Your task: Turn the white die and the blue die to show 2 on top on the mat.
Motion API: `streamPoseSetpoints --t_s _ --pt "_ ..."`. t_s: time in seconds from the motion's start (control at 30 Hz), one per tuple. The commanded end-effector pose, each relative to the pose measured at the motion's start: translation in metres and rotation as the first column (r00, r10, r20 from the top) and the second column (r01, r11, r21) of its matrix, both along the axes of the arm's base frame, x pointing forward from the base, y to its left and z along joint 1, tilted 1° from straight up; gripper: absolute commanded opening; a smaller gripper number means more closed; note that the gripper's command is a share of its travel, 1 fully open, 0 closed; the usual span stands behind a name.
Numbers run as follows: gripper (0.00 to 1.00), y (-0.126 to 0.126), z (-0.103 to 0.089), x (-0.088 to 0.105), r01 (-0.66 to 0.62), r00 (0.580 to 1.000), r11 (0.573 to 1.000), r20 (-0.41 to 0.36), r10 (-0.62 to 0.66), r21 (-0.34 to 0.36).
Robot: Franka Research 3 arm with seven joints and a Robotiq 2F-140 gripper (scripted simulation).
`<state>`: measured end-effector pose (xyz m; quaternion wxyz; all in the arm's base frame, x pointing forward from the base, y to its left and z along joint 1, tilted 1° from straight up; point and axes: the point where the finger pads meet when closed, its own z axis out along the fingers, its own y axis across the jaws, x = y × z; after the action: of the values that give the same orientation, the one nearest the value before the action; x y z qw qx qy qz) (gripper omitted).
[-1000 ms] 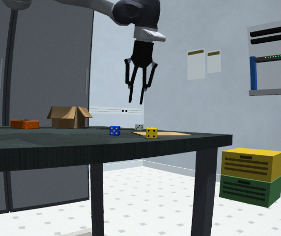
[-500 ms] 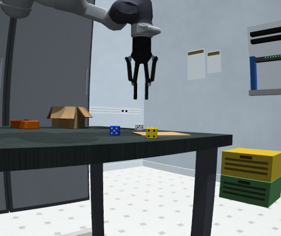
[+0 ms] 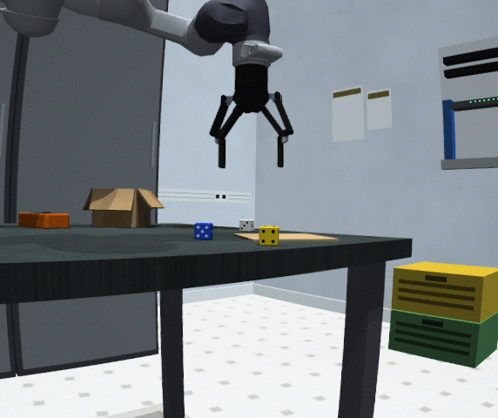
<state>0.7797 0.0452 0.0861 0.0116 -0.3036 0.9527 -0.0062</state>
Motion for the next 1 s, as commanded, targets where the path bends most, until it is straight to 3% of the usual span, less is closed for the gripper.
streamPoseSetpoints --t_s 0.0,0.1,0.27,0.3,0.97 --pt "1.0 -0.002 -0.008 -0.004 0.03 0.999 1.0 -0.014 -0.03 -0.002" --pt "1.0 -0.006 -0.029 -0.007 -0.008 1.0 1.0 -0.015 0.008 -0.003" --pt "1.0 -0.007 -0.036 -0.008 -0.022 1.0 1.0 -0.016 0.022 -0.004" --pt "0.32 -0.007 -0.036 -0.008 -0.022 1.0 1.0 -0.016 0.022 -0.004" --pt "0.32 -0.007 -0.036 -0.008 -0.022 1.0 1.0 -0.016 0.022 -0.004"
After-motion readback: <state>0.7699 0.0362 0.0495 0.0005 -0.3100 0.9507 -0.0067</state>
